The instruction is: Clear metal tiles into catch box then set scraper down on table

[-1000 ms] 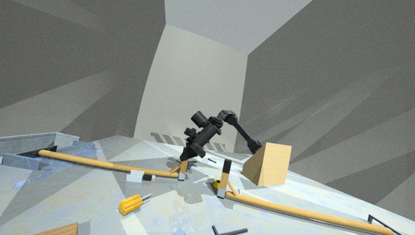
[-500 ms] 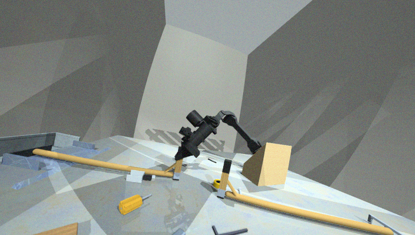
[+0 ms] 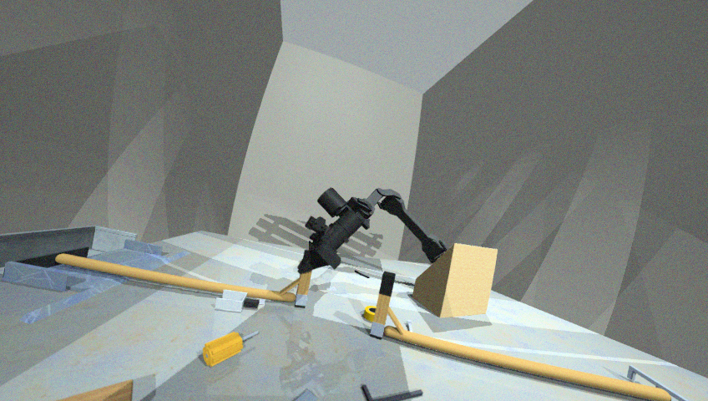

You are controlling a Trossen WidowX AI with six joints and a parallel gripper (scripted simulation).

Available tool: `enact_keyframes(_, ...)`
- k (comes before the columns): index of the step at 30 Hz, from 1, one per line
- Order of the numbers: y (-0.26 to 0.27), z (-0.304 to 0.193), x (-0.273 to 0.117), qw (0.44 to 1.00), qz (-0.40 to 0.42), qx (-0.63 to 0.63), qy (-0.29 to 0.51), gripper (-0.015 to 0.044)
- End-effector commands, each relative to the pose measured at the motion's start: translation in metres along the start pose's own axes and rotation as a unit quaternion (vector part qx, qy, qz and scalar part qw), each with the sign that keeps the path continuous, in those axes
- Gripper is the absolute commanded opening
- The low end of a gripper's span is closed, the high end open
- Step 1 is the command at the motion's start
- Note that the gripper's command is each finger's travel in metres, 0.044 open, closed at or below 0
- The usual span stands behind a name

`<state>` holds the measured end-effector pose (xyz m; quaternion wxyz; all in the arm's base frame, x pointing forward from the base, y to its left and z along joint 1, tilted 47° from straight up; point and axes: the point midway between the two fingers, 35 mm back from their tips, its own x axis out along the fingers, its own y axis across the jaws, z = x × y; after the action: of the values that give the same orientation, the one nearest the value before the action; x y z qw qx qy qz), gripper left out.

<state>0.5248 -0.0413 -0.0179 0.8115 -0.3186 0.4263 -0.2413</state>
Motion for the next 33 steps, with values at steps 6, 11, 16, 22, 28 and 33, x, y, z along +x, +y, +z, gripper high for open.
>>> enact_keyframes(6,0.001,-0.004,-0.006,1.0,0.001,0.0,-0.002,0.0)
enact_keyframes(11,0.003,-0.009,-0.011,1.0,0.001,0.001,-0.002,0.0)
enact_keyframes(16,0.005,-0.014,-0.016,1.0,0.002,0.001,-0.002,0.0)
enact_keyframes(22,0.006,-0.02,-0.023,1.0,0.002,0.001,-0.002,0.0)
enact_keyframes(28,0.008,-0.026,-0.029,1.0,0.003,0.001,-0.001,0.0)
enact_keyframes(33,0.009,-0.032,-0.034,1.0,0.003,0.001,-0.001,0.0)
